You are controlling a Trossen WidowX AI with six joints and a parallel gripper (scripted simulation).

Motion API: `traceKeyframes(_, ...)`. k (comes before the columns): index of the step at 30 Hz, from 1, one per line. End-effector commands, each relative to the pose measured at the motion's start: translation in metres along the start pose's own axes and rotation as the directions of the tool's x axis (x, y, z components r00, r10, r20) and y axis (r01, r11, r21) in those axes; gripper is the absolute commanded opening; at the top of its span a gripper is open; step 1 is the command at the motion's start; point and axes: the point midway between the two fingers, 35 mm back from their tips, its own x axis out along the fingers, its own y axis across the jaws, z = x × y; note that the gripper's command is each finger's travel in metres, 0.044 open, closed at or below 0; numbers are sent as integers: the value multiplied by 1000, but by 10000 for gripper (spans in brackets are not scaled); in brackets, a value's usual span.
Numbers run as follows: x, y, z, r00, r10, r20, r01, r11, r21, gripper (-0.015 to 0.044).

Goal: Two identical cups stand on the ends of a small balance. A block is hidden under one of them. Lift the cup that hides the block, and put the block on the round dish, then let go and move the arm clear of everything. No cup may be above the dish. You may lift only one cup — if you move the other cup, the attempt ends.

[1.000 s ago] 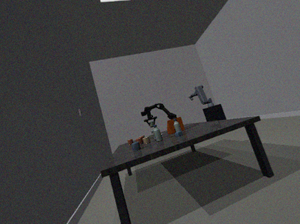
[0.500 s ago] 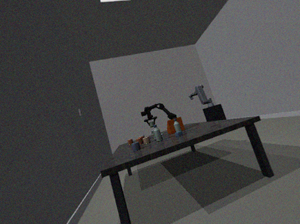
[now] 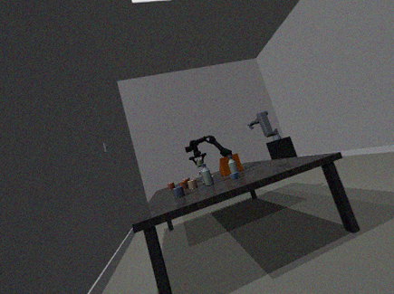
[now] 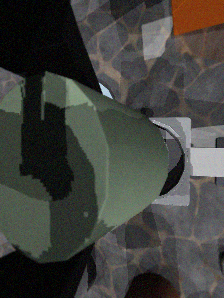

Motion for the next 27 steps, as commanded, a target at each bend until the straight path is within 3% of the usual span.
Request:
traceKeyframes(1,0,0,0,1000,-1,0,1,1000,-1,0)
traceKeyframes(19,1,0,-1,1000,0,2,0,1000,-1,0)
traceKeyframes(27,26,21,-42,999,18,49,-19,1000,5,0)
